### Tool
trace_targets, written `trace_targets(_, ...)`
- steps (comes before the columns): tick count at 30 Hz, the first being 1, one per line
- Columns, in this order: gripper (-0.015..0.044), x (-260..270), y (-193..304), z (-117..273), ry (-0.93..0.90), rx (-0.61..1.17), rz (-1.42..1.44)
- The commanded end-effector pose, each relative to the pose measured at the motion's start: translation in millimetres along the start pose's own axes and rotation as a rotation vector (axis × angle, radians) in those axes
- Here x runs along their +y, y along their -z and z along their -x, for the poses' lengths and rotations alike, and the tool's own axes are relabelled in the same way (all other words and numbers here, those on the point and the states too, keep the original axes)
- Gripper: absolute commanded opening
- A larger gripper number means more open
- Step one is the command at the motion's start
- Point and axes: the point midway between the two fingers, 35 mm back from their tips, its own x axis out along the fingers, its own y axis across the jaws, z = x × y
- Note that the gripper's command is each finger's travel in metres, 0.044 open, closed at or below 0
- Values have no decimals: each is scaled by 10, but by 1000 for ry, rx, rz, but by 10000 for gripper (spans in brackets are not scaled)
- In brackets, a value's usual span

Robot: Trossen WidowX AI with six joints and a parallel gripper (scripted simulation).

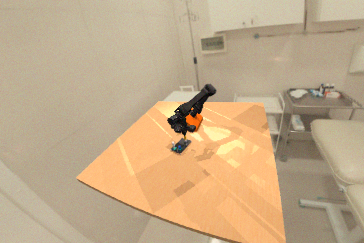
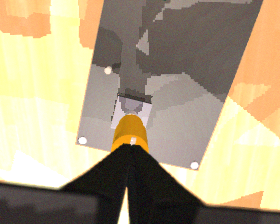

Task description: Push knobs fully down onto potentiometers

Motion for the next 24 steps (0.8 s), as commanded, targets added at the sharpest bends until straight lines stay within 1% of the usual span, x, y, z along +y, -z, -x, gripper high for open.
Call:
trace_targets(1, 0, 1, -3, 1, -3, -1, -3)
trace_targets(24, 0, 2, -3, -35, -3, -1, -3)
